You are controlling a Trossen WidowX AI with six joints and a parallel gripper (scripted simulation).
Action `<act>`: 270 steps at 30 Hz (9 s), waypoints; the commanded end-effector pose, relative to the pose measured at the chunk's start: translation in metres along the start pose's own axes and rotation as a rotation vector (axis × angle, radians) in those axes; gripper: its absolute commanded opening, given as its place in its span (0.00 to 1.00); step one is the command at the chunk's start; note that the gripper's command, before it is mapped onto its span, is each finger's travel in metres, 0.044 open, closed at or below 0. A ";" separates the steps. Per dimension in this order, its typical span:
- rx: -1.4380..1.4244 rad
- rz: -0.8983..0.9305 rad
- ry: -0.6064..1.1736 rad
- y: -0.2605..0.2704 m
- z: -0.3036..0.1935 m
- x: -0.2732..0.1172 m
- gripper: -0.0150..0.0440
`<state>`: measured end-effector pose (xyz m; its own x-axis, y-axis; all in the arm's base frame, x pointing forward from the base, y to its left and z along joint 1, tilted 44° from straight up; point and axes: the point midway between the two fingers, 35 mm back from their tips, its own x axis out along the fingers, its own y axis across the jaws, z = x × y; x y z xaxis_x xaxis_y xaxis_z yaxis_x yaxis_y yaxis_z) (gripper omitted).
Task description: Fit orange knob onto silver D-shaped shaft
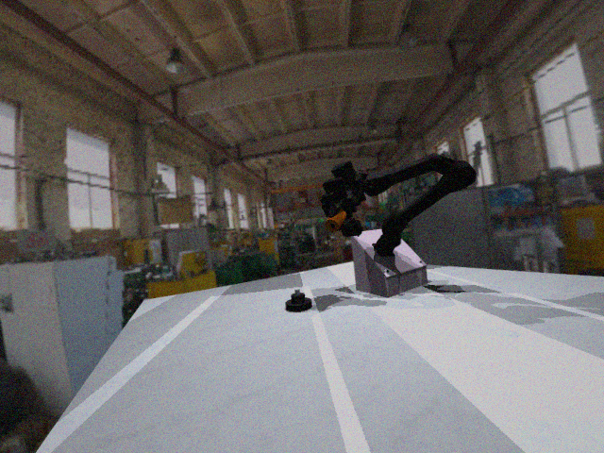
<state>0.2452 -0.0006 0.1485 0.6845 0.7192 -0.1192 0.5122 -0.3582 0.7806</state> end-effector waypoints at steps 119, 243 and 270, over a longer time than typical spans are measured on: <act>-0.016 -1.020 0.009 -0.107 0.005 0.125 0.93; -0.015 -1.021 0.008 -0.049 0.014 0.089 0.25; -0.019 -1.022 0.002 -0.070 0.085 0.092 0.25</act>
<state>0.3101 0.0474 0.0360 -0.0921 0.6806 -0.7269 0.8469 0.4375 0.3023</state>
